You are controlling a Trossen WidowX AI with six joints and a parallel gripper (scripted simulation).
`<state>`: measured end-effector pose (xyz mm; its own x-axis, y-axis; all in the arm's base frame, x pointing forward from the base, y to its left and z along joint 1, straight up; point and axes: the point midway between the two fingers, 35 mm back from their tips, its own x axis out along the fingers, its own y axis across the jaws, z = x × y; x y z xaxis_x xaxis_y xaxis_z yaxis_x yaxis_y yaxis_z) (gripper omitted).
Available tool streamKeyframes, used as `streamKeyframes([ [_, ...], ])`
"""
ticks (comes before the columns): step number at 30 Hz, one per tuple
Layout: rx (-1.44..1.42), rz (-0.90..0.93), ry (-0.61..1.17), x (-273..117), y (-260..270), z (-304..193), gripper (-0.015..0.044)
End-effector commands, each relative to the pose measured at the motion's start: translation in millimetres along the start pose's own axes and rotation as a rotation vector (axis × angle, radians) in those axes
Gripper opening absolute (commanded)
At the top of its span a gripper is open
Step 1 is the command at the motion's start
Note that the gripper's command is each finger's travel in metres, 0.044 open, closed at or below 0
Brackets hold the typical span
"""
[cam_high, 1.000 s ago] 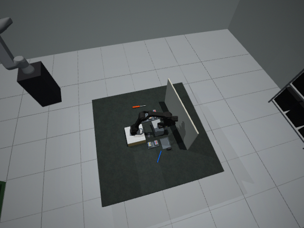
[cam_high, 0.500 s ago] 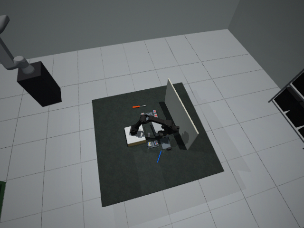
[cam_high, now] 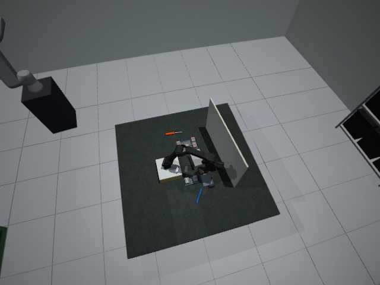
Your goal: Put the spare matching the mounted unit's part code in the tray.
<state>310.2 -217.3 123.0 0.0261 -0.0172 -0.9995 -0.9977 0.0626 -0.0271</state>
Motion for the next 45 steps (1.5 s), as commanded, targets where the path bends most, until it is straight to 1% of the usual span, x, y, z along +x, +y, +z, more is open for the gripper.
streamKeyframes([
  [1,-0.006,0.002,0.002,5,0,-1,0.0000],
  [45,-0.006,0.001,0.002,51,-6,-5,0.0000],
])
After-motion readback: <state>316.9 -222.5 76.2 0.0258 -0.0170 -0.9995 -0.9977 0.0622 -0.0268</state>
